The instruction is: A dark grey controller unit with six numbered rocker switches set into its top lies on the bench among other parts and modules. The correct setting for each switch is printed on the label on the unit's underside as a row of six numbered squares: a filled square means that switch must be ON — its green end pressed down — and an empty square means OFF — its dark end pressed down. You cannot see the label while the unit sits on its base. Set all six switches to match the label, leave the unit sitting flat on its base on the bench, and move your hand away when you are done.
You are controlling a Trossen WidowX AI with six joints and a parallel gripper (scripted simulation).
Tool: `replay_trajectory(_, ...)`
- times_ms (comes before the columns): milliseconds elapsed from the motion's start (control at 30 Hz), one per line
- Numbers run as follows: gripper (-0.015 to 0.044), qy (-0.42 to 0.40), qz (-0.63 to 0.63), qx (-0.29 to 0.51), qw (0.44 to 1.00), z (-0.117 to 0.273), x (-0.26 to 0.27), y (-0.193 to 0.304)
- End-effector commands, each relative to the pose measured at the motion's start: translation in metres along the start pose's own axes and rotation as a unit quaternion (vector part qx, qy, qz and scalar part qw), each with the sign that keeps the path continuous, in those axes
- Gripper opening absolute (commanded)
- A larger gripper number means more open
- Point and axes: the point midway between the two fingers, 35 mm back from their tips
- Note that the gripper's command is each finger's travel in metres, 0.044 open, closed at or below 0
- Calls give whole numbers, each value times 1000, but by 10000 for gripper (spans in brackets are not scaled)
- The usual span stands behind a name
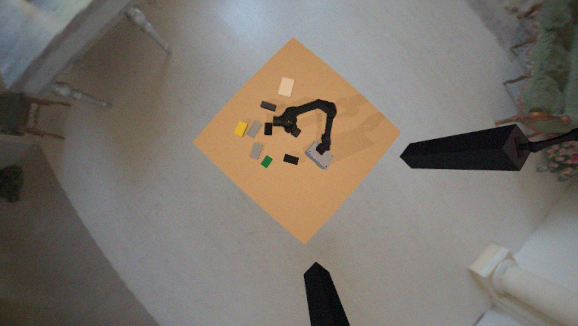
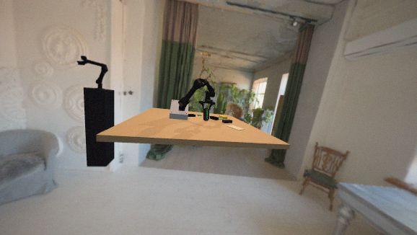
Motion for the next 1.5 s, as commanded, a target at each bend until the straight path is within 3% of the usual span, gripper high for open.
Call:
replay_trajectory(0, 338, 8, -1, -4, 1000, -7, -2, 2)
replay_trajectory(1467, 338, 7, -1, -4, 1000, -25, 0, 31)
Point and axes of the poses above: the point midway between the two fingers, 35 mm back from their tips, its own z axis back along the fingers, its own x axis across the jaws, y = z × x, and after that the axes turned 4 degrees about z, right-handed
